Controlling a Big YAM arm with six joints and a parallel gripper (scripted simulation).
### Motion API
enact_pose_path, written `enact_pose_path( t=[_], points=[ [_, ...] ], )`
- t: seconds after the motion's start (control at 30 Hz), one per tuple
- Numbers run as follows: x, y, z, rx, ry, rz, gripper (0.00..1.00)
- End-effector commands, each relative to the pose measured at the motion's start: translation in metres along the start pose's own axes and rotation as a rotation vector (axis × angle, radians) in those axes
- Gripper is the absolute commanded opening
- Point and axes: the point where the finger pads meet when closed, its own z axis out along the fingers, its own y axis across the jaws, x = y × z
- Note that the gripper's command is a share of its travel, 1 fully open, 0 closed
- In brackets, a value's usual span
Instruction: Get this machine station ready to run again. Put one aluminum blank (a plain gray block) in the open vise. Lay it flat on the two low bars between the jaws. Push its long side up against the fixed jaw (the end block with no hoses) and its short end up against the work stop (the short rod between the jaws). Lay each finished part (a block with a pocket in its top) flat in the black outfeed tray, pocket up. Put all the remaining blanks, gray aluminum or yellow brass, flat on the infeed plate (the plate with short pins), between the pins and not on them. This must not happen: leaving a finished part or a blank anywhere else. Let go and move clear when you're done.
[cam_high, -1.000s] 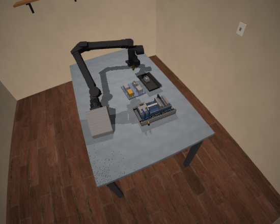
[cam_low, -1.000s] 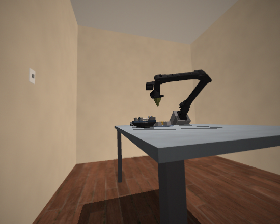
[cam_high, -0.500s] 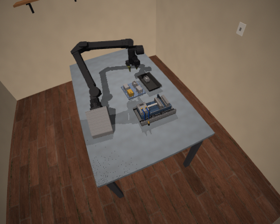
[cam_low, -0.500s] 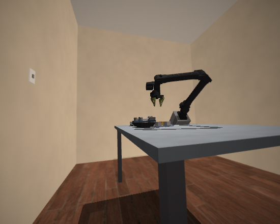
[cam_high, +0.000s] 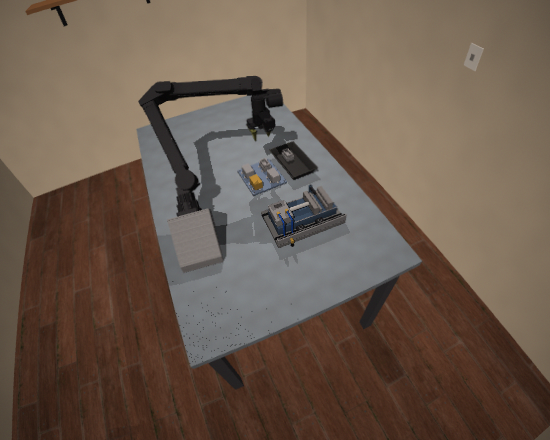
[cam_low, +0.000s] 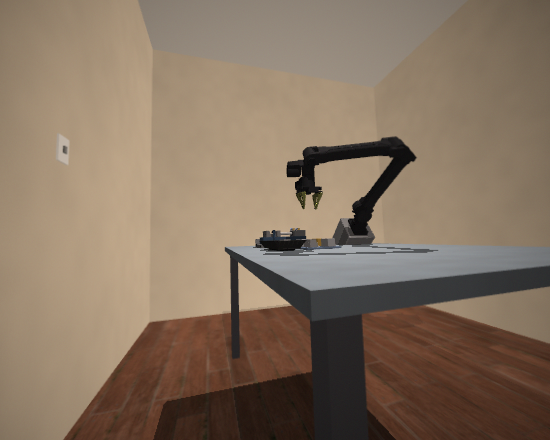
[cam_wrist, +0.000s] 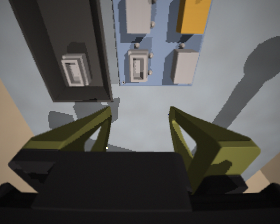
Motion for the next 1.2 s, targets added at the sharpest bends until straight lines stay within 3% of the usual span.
enact_pose_path(
  t=[0.0,0.63,0.9,1.17],
  points=[
    [0.001,0.002,0.008,0.017,0.001,-0.007,0.64],
    [0.001,0.001,0.013,0.011,0.0,-0.001,0.64],
    [0.003,0.0,0.024,0.005,-0.001,-0.006,0.64],
    [0.005,0.0,0.051,0.002,0.0,-0.009,0.64]
  ],
)
